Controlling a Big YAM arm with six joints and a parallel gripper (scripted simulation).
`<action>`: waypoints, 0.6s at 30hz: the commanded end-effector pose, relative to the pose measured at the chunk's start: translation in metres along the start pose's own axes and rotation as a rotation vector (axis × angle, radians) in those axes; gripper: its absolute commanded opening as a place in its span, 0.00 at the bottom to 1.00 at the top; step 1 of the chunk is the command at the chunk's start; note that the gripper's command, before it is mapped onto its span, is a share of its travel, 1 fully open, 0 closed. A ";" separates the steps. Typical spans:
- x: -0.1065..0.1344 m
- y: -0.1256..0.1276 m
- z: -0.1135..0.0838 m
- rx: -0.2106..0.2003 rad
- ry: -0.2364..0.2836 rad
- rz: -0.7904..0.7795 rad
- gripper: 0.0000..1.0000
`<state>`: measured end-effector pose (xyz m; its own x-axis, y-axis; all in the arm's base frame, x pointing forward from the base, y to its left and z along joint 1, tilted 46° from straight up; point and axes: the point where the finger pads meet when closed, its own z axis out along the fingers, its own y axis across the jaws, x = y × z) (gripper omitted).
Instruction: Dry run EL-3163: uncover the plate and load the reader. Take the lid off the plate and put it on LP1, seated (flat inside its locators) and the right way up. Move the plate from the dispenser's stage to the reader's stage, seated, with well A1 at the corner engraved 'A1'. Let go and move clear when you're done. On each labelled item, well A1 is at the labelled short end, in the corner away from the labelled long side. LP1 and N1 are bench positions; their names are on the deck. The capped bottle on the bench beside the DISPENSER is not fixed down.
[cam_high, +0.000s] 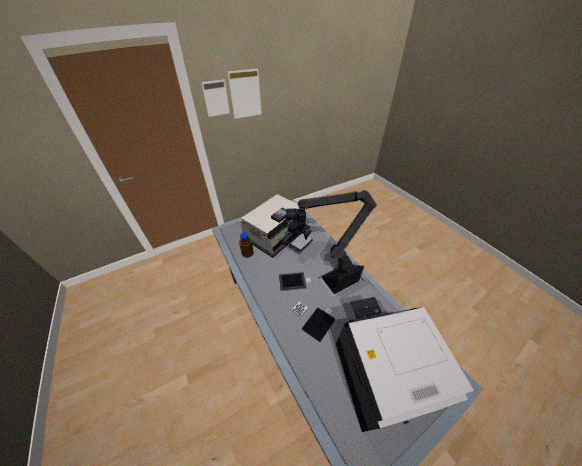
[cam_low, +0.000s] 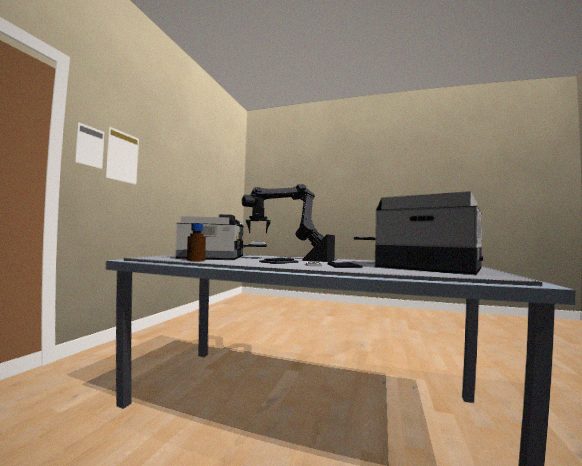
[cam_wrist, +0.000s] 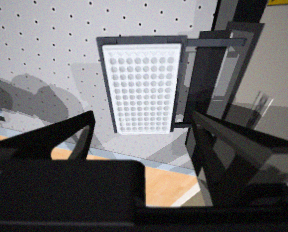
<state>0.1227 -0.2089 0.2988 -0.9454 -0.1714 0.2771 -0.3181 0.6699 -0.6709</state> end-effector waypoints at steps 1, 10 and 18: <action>0.004 -0.012 -0.005 0.023 -0.004 0.017 1.00; 0.001 0.004 0.006 -0.001 -0.004 -0.009 1.00; 0.007 -0.009 -0.002 0.027 -0.002 0.023 1.00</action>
<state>0.1199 -0.2112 0.2910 -0.9420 -0.1720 0.2883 -0.3260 0.6736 -0.6633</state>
